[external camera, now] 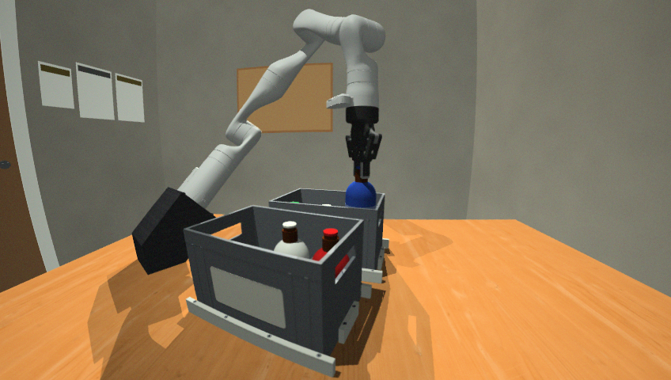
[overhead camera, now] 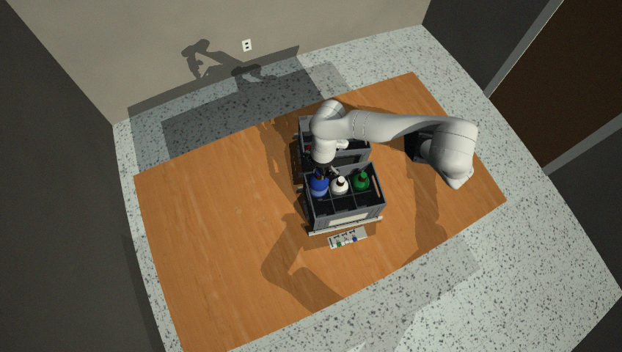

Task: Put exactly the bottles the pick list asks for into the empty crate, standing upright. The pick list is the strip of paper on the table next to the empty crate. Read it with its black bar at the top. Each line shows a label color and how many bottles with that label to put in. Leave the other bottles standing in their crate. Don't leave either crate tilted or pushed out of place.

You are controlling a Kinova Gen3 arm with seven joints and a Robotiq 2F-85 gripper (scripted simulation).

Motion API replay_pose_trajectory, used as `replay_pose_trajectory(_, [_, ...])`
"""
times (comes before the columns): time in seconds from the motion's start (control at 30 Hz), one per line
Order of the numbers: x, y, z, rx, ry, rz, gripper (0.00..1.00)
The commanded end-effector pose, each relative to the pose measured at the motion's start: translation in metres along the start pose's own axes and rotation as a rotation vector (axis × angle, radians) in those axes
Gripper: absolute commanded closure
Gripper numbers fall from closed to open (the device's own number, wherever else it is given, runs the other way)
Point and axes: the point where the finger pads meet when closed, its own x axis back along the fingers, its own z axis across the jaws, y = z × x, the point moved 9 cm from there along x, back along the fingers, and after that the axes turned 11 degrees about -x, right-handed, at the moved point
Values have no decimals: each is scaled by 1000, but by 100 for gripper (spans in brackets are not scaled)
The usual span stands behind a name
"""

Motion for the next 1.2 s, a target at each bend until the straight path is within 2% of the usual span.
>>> replay_pose_trajectory(0.0, [-4, 1, 0, 7, 1, -5, 90])
replay_pose_trajectory(1.17, [-35, 1, 0, 7, 1, -5, 90])
